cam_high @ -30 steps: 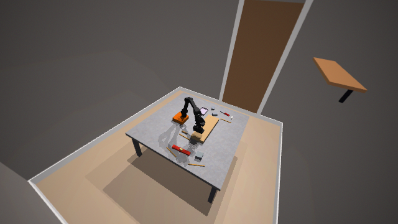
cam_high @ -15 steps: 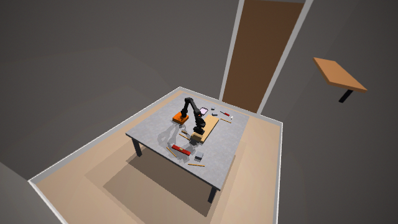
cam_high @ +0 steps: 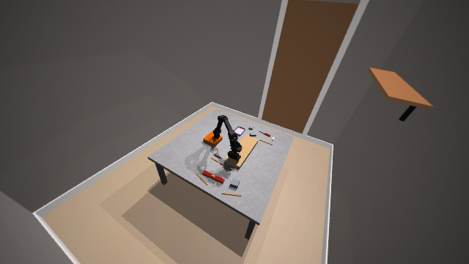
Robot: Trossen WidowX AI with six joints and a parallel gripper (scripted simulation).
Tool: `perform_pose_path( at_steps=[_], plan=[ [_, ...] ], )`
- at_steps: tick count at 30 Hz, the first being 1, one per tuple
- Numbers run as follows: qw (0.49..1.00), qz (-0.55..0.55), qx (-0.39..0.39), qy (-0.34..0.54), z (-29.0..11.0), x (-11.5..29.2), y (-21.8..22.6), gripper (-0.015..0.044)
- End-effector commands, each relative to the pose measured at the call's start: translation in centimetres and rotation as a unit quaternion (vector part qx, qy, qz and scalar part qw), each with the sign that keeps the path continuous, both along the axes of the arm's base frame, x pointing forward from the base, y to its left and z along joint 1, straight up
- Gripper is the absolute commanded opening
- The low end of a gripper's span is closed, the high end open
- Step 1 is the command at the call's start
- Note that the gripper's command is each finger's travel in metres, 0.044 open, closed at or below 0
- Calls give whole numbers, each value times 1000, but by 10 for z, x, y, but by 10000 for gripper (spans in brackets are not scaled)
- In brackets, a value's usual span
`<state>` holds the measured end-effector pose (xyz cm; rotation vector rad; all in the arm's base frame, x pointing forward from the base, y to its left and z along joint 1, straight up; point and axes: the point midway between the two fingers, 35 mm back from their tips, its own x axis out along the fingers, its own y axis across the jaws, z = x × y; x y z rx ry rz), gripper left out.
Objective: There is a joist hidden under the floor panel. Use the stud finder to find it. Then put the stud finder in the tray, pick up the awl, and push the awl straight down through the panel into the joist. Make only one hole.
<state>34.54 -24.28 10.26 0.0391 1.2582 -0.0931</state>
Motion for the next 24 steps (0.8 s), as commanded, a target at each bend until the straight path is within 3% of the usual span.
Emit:
perform_pose_path(
  at_steps=[1, 24],
  plan=[
    [1000, -3, 1, 2, -8, -1, 0, 0],
    [1000, -3, 1, 2, -39, -1, 0, 0]
  ],
)
